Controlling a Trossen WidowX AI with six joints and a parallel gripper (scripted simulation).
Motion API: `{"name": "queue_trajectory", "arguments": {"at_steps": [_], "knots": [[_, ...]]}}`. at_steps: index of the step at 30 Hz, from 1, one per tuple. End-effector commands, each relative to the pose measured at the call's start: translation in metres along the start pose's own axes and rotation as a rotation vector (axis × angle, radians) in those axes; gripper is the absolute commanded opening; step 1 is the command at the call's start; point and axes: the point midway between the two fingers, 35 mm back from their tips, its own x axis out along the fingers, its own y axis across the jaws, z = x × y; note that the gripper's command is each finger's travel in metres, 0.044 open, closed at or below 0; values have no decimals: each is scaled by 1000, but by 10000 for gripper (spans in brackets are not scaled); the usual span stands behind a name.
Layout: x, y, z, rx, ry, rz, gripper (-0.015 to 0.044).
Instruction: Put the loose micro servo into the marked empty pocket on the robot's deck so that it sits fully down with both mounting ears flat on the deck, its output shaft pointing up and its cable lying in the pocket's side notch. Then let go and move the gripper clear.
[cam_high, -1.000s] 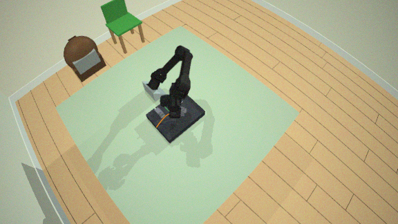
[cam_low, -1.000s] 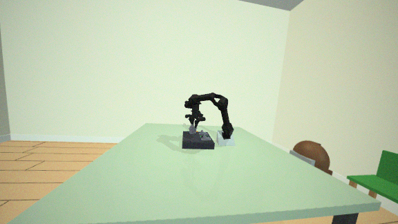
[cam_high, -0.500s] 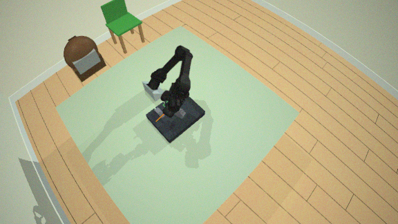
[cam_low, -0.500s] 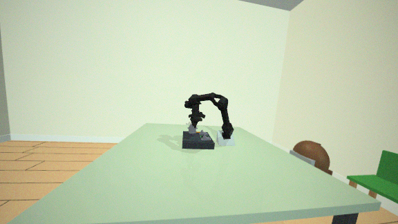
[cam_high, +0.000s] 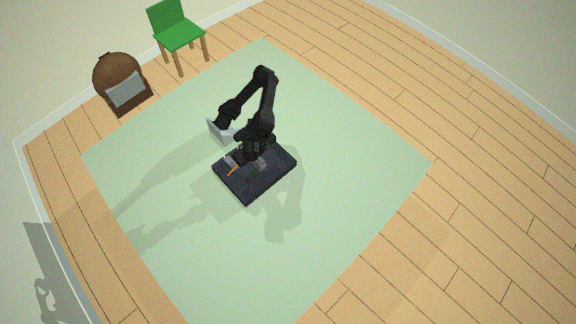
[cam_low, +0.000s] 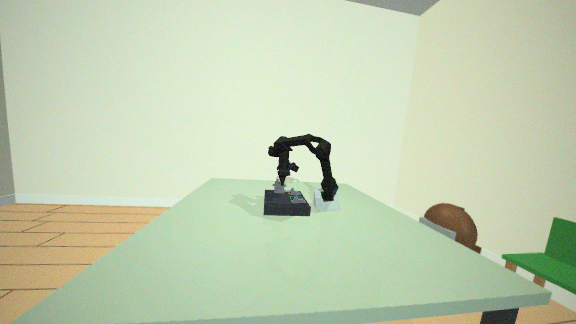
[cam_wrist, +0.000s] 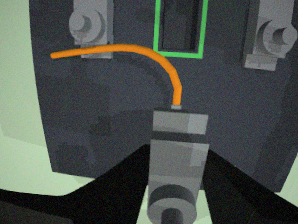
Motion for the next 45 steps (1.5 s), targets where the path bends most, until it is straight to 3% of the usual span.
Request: {"name": "queue_trajectory", "arguments": {"at_steps": [1,20,45], "knots": [[-1,1,13,4,-1,2,0],[0,1,104,8,-4,2,0],[20,1,104,8,-4,1,0]]}}
